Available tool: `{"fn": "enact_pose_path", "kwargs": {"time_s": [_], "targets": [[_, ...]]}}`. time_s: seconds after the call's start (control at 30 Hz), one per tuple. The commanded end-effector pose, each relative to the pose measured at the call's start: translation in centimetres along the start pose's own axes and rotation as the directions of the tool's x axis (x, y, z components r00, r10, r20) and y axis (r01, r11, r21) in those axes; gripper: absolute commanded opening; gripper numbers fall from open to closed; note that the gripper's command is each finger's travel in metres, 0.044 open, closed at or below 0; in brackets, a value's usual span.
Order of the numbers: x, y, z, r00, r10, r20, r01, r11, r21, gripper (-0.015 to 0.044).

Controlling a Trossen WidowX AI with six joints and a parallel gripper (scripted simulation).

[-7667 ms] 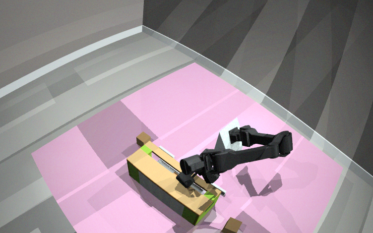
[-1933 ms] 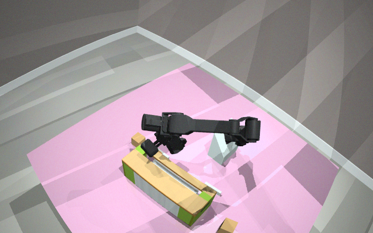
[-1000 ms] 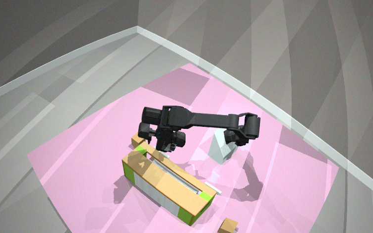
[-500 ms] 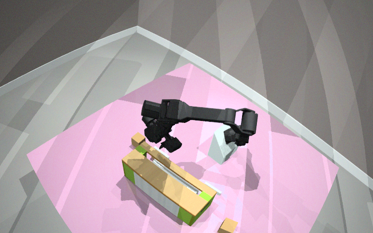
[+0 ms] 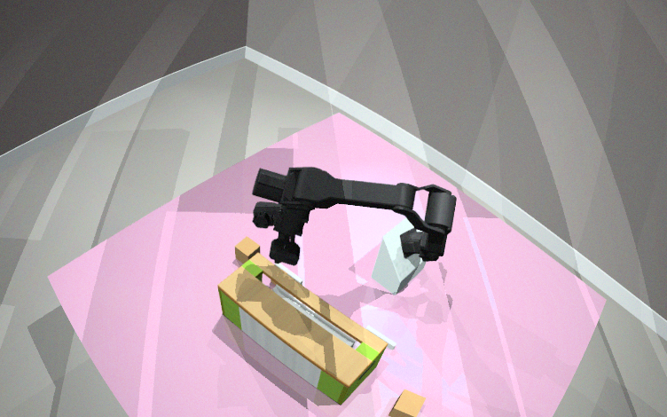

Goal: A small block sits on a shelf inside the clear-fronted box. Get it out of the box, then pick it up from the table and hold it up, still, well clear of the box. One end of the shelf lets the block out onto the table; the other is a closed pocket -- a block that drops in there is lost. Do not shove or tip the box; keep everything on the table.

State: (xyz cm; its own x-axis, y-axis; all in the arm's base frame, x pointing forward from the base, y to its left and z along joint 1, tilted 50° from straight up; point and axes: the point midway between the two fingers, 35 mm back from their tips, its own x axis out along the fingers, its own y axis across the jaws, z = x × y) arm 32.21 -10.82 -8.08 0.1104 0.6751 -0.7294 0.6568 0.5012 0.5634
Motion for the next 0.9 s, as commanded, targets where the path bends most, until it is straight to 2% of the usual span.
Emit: {"fn": "enact_pose_path", "kwargs": {"time_s": [0.0,0.2,0.37,0.53,0.73,0.87], "targets": [[-0.3,-1.6,0.4,0.993,0.121,-0.011,-0.062,0.579,0.813,0.0285],[-0.4,-2.0,0.5,0.987,0.159,-0.008,-0.037,0.282,0.959,0.0285],[-0.6,-2.3,0.6,0.982,0.191,-0.005,0.003,0.011,1.000,0.0285],[-0.7,-2.6,0.7,0.976,0.217,-0.002,0.058,-0.253,0.966,0.0285],[-0.8,-2.9,0.8,0.969,0.246,0.003,0.134,-0.539,0.832,0.0285],[-0.8,-3.0,0.8,0.968,0.250,0.004,0.148,-0.587,0.796,0.0285]]}}
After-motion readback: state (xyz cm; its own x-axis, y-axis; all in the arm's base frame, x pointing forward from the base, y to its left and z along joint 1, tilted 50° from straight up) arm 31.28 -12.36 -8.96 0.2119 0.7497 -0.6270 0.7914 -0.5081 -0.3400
